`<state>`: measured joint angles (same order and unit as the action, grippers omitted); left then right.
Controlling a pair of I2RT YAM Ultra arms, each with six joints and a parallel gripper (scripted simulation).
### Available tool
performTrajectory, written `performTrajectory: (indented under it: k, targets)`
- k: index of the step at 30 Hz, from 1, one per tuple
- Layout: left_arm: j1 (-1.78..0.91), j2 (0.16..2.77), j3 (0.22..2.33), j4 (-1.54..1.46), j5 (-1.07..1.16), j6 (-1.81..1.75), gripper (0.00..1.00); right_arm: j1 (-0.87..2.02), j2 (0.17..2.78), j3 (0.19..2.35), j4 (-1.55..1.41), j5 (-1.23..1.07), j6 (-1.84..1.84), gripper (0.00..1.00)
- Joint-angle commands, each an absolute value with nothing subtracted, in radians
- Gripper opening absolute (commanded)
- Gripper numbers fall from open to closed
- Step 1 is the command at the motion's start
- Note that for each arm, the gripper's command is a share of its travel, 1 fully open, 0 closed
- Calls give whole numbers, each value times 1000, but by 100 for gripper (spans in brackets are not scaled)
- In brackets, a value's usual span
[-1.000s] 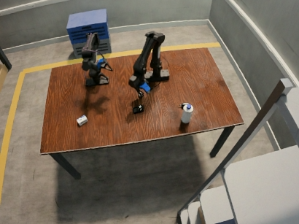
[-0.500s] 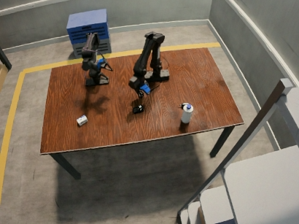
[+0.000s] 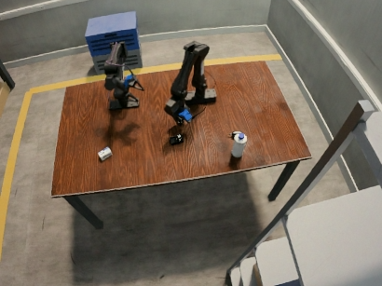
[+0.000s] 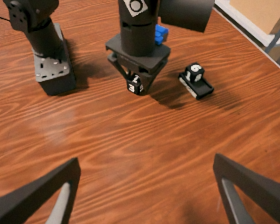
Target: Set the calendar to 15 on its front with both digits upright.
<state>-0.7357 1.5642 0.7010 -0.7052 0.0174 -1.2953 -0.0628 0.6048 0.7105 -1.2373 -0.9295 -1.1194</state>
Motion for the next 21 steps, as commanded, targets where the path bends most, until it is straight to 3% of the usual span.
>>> performTrajectory:
  k: [1,4,5,21]
  targets:
    - [-727,1568,689,-687,0,-1290,55,-71,625,740,-1256,-954,-1126,100]
    - [-727,1568,689,-691,0,-1290,55,-71,625,740,-1256,-954,-1126,100]
    - [-727,1568,689,-693,0,-1290,47,-71,625,740,-1256,-954,-1126,100]
    - [-746,1574,704,-692,0,-1308,30,-71,625,740,-1256,-954,-1126,100]
